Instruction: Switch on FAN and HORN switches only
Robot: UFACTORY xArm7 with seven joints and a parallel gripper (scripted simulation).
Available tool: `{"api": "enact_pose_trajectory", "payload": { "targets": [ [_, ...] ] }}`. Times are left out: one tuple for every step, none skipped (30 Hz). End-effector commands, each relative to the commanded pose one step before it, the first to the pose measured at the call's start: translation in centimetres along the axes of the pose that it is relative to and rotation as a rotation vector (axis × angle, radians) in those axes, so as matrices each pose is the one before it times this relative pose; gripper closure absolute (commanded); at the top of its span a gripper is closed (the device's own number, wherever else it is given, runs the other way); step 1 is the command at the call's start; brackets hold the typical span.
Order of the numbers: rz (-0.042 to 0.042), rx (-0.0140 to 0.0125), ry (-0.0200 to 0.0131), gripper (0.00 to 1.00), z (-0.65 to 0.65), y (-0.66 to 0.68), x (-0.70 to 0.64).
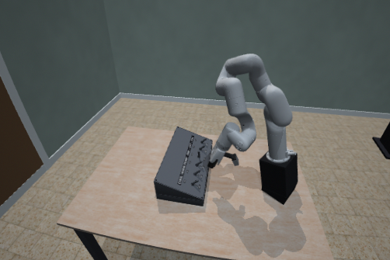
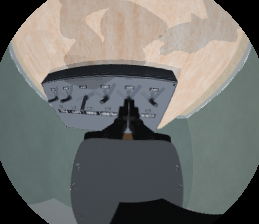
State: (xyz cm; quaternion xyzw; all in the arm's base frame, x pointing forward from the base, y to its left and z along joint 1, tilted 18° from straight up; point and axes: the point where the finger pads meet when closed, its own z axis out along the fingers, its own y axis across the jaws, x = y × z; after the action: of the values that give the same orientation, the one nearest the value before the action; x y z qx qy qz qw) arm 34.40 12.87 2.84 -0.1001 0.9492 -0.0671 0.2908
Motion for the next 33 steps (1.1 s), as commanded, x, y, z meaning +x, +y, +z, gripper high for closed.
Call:
{"api": "enact_pose_trajectory", "payload": {
  "targets": [
    [-0.00036, -0.00290, -0.00793, 1.00, 0.540, 0.099, -0.189],
    [0.00009, -0.00014, -0.00002, 1.00, 0.253, 0.006, -0.004],
    [-0.00008, 0.00015, -0.00004, 1.00, 0.265, -0.001, -0.004],
    [0.00011, -0.00019, 0.00003, 1.00, 0.262, 0.008, -0.002],
    [-0.00010, 0.00018, -0.00007, 1.00, 0.280, -0.002, -0.006],
    [0.00006, -0.00011, 0.00003, 1.00, 0.280, 0.006, -0.002],
    [-0.00004, 0.00007, -0.00004, 1.00, 0.293, 0.001, -0.005],
    [0.00000, 0.00000, -0.00001, 1.00, 0.298, 0.003, -0.004],
    [0.00005, -0.00010, 0.00006, 1.00, 0.303, 0.006, -0.001],
    [-0.00006, 0.00011, -0.00008, 1.00, 0.315, 0.000, -0.007],
    [0.00003, -0.00006, 0.00004, 1.00, 0.315, 0.005, -0.002],
    [0.00001, -0.00001, 0.00001, 1.00, 0.319, 0.003, -0.003],
    [-0.00003, 0.00005, -0.00004, 1.00, 0.321, 0.002, -0.005],
    [0.00005, -0.00008, 0.00006, 1.00, 0.313, 0.005, -0.001],
    [0.00000, 0.00000, 0.00000, 1.00, 0.000, 0.000, 0.000],
    [0.00000, 0.00000, 0.00000, 1.00, 0.000, 0.000, 0.000],
    [-0.00002, 0.00004, -0.00003, 1.00, 0.311, 0.002, -0.005],
    [-0.00001, 0.00001, -0.00001, 1.00, 0.299, 0.003, -0.004],
    [0.00004, -0.00007, 0.00005, 1.00, 0.282, 0.004, -0.001],
    [-0.00004, 0.00007, -0.00005, 1.00, 0.268, 0.001, -0.005],
    [0.00005, -0.00008, 0.00006, 1.00, 0.240, 0.004, 0.000],
    [-0.00004, 0.00007, -0.00005, 1.00, 0.221, 0.000, -0.005],
    [0.00001, -0.00002, 0.00002, 1.00, 0.191, 0.002, -0.001],
    [0.00002, -0.00003, 0.00002, 1.00, 0.163, 0.002, -0.001],
    [-0.00003, 0.00005, -0.00004, 1.00, 0.138, 0.000, -0.003],
    [0.00000, 0.00000, 0.00000, 1.00, 0.108, 0.001, -0.001],
    [0.00001, -0.00002, 0.00002, 1.00, 0.080, 0.001, 0.000],
    [0.00002, -0.00002, 0.00002, 1.00, 0.056, 0.001, 0.000],
    [0.00001, -0.00002, 0.00001, 1.00, 0.035, 0.001, 0.000],
    [0.00001, -0.00001, 0.00001, 1.00, 0.019, 0.000, 0.000],
    [0.00000, 0.00000, 0.00000, 1.00, 0.007, 0.000, 0.000],
    [0.00000, 0.00000, 0.00000, 1.00, 0.000, 0.000, 0.000],
    [0.00000, 0.00000, 0.00000, 1.00, 0.000, 0.000, 0.000]
  ]
}}
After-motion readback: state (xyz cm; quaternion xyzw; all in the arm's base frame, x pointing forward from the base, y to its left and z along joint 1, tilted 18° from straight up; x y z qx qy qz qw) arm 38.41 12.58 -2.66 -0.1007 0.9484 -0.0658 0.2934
